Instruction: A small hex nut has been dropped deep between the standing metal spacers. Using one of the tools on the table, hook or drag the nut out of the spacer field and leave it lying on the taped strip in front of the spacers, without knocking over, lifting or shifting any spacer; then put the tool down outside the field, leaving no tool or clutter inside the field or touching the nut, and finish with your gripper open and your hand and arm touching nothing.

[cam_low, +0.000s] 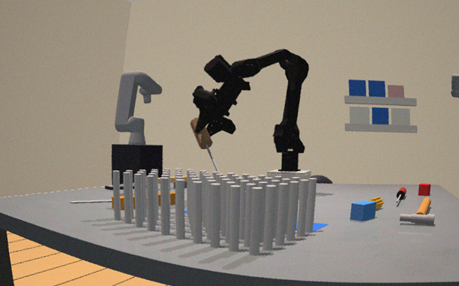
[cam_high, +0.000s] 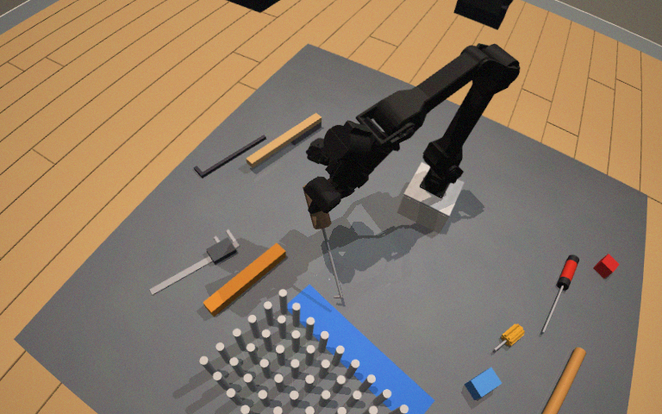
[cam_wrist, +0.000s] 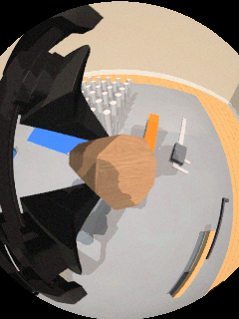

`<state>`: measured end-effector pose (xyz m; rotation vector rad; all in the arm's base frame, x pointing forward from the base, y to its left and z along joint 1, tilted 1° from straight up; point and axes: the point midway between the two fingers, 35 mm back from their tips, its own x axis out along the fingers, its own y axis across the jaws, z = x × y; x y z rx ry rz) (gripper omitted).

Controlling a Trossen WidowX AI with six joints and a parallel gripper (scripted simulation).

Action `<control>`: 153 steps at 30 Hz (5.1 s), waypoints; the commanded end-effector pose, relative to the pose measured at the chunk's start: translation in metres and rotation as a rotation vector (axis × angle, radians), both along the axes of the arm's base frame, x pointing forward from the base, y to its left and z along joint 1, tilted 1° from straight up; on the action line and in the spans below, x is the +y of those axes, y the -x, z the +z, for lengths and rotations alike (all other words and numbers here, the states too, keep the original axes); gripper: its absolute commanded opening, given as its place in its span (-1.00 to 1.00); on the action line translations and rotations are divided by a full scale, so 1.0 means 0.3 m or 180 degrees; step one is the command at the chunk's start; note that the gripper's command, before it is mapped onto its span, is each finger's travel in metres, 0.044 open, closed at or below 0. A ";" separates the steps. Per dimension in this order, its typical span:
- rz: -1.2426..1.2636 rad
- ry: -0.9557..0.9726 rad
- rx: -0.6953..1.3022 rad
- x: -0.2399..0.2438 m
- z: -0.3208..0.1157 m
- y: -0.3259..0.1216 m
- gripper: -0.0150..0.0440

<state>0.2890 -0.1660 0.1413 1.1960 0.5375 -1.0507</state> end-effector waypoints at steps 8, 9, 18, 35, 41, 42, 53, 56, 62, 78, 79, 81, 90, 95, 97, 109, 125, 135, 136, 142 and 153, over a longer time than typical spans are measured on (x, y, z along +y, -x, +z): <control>0.0831 0.0444 0.0225 0.084 0.019 -0.035 -0.49; 0.0923 0.0485 0.0258 0.093 0.019 -0.038 -0.49; 0.1748 0.0871 0.0553 0.177 0.018 -0.060 -0.49; 0.3320 0.1672 0.1081 0.323 0.015 -0.082 -0.49; 0.3846 0.1972 0.1273 0.364 0.013 -0.085 -0.49; 0.3933 0.2023 0.1305 0.370 0.012 -0.085 -0.49; 0.4924 0.2598 0.1645 0.451 0.007 -0.086 -0.49; 0.5195 0.2761 0.1734 0.473 0.005 -0.085 -0.49; 0.5733 0.3095 0.1910 0.517 0.002 -0.082 -0.49; 0.7133 0.4042 0.2355 0.632 -0.005 -0.065 -0.49; 0.7217 0.4104 0.2382 0.639 -0.005 -0.063 -0.49; 0.7384 0.4228 0.2435 0.653 -0.006 -0.060 -0.49; 0.8128 0.4816 0.2670 0.715 -0.009 -0.043 -0.49; 0.8531 0.5165 0.2798 0.748 -0.011 -0.033 -0.49; 0.8689 0.5311 0.2849 0.761 -0.011 -0.028 -0.49; 0.9590 0.6243 0.3156 0.839 -0.014 0.002 -0.49; 1.0608 0.7698 0.3590 0.935 -0.017 0.050 -0.49; 1.0921 0.8389 0.3782 0.971 -0.018 0.072 -0.49; 1.0921 0.8389 0.3782 0.971 -0.018 0.072 -0.49; 1.0914 0.8398 0.3783 0.988 -0.099 0.050 -0.49; 1.0905 0.8408 0.3793 1.004 -0.355 0.031 -0.49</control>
